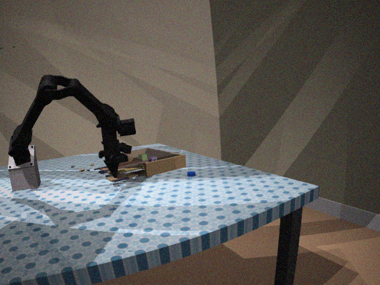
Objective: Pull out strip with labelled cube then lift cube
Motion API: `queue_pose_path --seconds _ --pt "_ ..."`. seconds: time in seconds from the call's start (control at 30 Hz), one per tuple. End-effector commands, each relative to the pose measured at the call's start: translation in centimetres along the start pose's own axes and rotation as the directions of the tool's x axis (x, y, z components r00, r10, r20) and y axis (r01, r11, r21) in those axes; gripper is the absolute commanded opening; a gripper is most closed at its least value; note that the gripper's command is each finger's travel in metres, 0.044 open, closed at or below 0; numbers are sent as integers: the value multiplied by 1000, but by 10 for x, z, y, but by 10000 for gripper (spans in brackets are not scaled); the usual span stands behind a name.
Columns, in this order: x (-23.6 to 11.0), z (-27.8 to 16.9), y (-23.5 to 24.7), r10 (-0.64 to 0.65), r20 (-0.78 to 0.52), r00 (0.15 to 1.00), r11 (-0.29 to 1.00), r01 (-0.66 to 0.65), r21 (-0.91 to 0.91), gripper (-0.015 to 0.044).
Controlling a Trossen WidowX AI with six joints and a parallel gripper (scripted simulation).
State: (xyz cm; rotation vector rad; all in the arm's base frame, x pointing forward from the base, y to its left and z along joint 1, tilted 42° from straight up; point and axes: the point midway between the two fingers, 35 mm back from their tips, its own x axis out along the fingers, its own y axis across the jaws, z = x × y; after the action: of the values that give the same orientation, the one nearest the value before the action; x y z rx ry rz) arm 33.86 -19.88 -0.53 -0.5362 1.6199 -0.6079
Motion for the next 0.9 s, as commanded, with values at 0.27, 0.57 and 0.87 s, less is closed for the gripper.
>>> queue_pose_path --seconds 0.27,0.57,0.87 --pt "5 -23 0 3 -17 1000 1000 -3 -6 0" --pt "5 -37 -1 3 -17 1000 1000 -3 -6 0" --pt "5 -50 -1 3 -18 1000 1000 -3 -7 0"
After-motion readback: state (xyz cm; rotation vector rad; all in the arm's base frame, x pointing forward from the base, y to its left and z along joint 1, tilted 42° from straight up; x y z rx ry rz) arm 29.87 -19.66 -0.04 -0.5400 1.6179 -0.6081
